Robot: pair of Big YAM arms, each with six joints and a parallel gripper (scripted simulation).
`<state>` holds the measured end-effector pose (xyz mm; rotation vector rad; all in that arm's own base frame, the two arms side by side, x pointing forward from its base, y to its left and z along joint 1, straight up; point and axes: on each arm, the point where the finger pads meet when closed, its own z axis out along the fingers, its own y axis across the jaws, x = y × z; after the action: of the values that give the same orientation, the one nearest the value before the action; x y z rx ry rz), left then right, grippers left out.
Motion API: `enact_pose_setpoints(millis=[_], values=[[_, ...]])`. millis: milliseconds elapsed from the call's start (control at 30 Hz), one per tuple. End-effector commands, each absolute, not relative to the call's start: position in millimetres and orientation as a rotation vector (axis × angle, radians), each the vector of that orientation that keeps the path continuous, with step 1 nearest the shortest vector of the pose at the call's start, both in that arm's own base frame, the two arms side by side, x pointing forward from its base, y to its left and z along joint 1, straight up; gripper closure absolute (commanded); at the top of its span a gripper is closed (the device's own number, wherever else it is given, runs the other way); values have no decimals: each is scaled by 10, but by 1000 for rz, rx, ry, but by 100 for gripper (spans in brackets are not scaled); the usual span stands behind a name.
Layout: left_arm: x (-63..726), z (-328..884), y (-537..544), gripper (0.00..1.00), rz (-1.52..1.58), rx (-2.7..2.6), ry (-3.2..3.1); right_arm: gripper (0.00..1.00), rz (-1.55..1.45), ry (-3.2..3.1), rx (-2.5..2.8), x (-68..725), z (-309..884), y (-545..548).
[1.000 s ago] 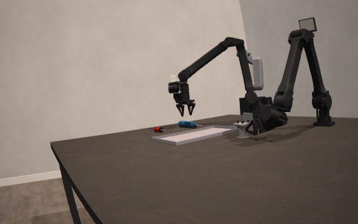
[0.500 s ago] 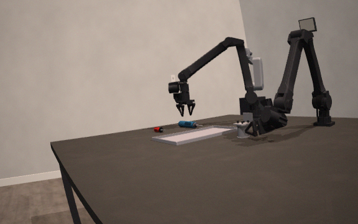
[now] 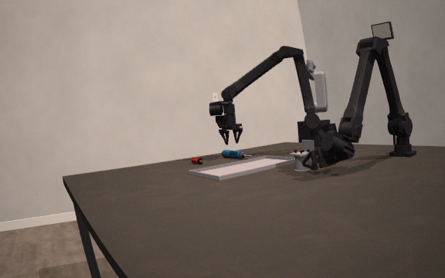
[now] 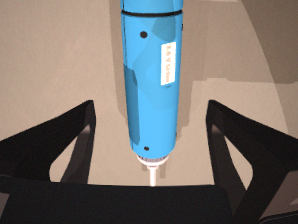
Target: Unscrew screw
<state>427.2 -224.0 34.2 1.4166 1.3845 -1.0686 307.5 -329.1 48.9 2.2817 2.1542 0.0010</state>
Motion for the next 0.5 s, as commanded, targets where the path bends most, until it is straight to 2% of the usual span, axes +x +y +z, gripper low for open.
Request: enact_pose_setpoints(millis=[0,467], values=[[4267,309,-2303,14,-1081,1405,1398,35,-2,2157,2282,3131,412,-3243],[4271,303,-2412,14,-1077,1406,1393,35,-2,2157,2282,3131,412,-3243]])
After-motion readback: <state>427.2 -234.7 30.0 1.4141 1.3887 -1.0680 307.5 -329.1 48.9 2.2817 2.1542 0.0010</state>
